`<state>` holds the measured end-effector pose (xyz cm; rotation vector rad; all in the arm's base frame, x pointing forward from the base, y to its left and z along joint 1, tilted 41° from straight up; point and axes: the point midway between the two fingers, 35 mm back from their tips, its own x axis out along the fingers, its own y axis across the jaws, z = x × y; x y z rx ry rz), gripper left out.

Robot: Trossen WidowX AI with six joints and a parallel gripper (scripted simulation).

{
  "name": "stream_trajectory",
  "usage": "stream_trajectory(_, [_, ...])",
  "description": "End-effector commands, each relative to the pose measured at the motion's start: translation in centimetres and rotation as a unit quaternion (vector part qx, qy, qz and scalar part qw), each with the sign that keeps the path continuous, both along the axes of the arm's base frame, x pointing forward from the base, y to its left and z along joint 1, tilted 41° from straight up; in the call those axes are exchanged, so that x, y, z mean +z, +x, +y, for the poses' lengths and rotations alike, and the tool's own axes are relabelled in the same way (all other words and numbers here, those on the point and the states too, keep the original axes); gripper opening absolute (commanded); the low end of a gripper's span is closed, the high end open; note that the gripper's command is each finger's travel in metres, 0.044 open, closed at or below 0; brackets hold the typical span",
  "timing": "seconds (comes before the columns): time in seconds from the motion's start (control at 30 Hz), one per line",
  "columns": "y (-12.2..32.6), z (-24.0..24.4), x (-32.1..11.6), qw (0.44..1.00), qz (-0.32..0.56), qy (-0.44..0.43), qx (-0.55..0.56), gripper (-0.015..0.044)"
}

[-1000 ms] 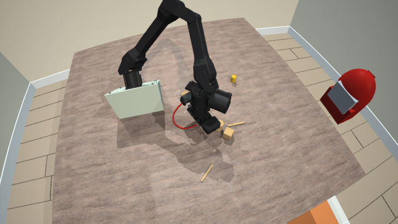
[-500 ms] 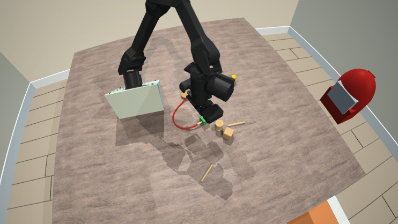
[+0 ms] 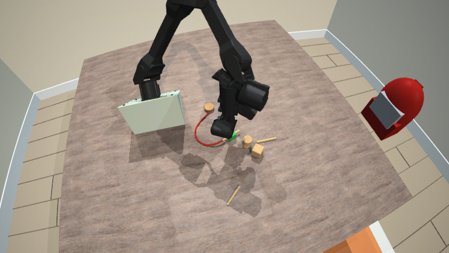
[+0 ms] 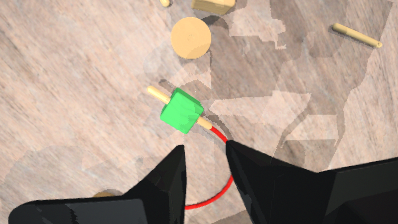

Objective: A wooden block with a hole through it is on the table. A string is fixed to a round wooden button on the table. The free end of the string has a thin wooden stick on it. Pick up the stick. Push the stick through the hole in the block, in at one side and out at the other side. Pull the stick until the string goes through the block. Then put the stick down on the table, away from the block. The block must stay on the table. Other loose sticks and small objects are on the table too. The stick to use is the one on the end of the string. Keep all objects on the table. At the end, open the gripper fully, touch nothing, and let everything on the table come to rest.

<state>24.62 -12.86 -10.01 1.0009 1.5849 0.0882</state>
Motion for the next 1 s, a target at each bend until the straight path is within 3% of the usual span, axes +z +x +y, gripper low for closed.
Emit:
stream_trajectory(0.0, [1.2,0.4,0.2,0.944,0.208,0.027,-0.255,0.0123])
stream_trajectory(0.27, [2.3,0.9,0.5,0.798,0.382,0.047,-0.464,0.0123])
stream_trajectory(0.77, [3.7,1.5,0.8,0.454,0.567,0.066,-0.684,0.0123])
stream_trajectory(0.97, [3.8,1.6,0.8,0.436,0.573,0.067,-0.691,0.0123])
